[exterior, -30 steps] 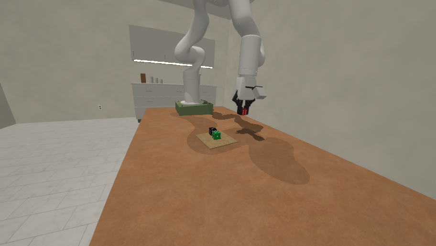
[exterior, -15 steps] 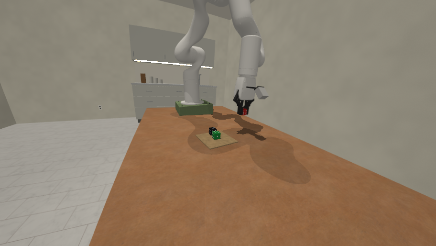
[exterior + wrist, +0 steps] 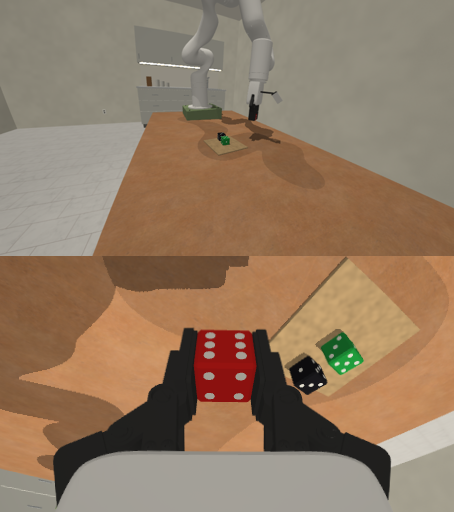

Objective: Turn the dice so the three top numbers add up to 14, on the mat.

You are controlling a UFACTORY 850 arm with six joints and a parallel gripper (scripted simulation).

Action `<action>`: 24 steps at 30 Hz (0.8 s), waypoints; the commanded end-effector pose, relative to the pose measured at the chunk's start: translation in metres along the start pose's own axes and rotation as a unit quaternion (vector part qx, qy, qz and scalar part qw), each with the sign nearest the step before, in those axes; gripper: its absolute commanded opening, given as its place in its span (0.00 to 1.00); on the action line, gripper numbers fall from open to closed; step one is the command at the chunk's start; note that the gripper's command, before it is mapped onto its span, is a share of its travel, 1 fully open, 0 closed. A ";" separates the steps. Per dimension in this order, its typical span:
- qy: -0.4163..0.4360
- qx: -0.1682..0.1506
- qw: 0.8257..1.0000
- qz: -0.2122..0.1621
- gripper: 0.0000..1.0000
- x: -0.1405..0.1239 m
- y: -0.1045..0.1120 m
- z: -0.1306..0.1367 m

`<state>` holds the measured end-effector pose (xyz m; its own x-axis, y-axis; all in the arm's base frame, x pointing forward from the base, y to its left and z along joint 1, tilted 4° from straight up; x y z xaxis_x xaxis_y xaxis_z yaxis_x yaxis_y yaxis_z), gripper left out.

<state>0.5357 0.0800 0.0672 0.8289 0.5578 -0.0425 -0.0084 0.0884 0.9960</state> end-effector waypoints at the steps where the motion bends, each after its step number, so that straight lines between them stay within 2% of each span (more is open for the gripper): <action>1: 0.086 0.012 0.996 0.003 0.27 0.001 -0.001 0.000; 4: 0.092 0.012 0.996 0.003 0.27 0.001 -0.001 0.000; 6: 0.159 0.012 0.987 0.003 0.27 0.001 -0.002 -0.001; 13: 0.259 0.011 0.966 0.005 0.27 0.001 -0.004 -0.003; 18: 0.351 0.011 0.936 0.006 0.27 0.002 -0.005 -0.004; 20: 0.351 0.011 0.936 0.006 0.27 0.002 -0.005 -0.004; 23: 0.420 0.010 0.907 0.007 0.27 0.002 -0.007 -0.005; 24: 0.427 0.010 0.904 0.007 0.27 0.002 -0.007 -0.005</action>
<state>0.5334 0.0847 0.0604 0.2231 0.9710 -0.0855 -0.0129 0.0906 0.9958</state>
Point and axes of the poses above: the point where the finger pads meet when closed, its own y axis back along the fingers, its own z axis across the jaws, x = y × z, the point moved 3 cm from there along y, back along the fingers, and after that the axes turned 2 degrees about y, right-handed, at the moved point
